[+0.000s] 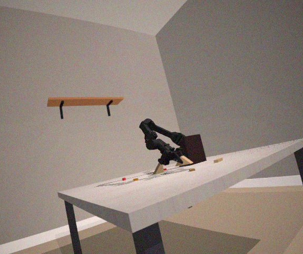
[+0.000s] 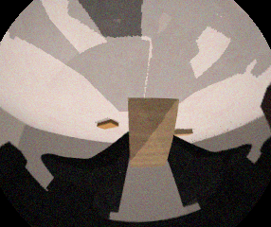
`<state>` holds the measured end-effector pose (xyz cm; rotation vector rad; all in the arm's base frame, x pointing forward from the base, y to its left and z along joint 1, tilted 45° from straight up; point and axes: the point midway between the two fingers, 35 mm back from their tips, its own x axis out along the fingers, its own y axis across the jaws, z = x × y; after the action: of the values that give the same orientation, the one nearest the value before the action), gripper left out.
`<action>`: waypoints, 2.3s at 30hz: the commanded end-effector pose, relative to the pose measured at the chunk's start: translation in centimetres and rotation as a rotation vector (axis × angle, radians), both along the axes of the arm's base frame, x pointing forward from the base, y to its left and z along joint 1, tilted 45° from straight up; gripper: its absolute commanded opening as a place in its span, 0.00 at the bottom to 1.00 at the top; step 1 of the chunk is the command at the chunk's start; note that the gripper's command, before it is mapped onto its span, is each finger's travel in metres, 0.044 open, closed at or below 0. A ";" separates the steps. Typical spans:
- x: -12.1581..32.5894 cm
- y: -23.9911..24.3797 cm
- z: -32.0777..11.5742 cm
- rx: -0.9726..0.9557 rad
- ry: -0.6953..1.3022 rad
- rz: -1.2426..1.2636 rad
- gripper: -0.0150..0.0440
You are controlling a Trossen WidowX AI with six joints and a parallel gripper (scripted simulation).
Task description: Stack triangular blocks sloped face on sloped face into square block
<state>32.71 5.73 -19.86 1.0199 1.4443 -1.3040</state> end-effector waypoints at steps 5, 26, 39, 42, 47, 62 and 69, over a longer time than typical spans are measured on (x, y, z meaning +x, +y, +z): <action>0.7 3.0 3.0 0.009 -0.009 -0.001 0.25; 0.5 4.8 4.5 0.026 0.006 0.294 0.25; 0.4 5.0 4.2 0.065 0.055 0.733 0.25; 0.3 5.0 4.1 0.076 0.070 0.834 0.25; 0.3 5.1 4.0 0.096 0.099 1.002 0.25; 0.2 5.3 3.8 0.171 0.213 1.498 0.25; 0.1 5.4 3.7 0.217 0.280 1.726 0.25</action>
<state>32.64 10.88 -16.20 -0.3746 1.8491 -0.0569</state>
